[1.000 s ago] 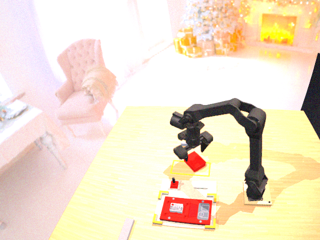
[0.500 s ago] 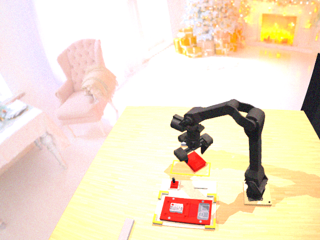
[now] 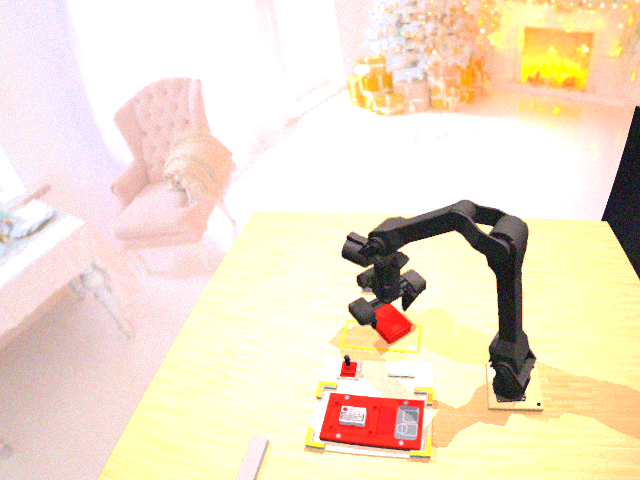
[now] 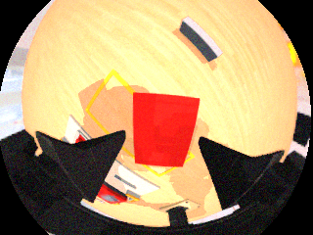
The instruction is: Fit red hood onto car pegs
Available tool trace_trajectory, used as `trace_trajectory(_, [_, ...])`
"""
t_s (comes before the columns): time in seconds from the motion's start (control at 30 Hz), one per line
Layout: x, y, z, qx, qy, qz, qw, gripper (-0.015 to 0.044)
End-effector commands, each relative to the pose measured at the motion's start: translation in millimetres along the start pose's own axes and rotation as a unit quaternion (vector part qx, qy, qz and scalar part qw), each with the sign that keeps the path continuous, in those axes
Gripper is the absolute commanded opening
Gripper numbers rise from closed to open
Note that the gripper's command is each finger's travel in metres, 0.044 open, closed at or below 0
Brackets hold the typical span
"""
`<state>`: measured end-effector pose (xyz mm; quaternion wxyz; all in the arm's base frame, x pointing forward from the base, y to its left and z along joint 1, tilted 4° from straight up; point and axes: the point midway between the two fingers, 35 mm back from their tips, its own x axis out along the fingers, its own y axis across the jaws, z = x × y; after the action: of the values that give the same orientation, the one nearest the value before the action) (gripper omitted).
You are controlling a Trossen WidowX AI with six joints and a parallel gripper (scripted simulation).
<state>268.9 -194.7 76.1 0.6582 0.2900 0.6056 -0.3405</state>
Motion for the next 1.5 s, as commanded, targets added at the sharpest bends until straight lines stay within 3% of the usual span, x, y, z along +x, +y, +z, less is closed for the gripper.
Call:
trace_trajectory(0.0, [2,0,0,-0.002,0.0,0.001,1.0,0.044])
trace_trajectory(1.07, [18,0,0,-0.002,0.0,0.001,1.0,0.044])
trace_trajectory(1.2, [16,0,0,0.001,0.0,0.0,1.0,0.0335])
trace_trajectory(1.47, [16,0,0,0.001,0.0,0.0,1.0,0.0282])
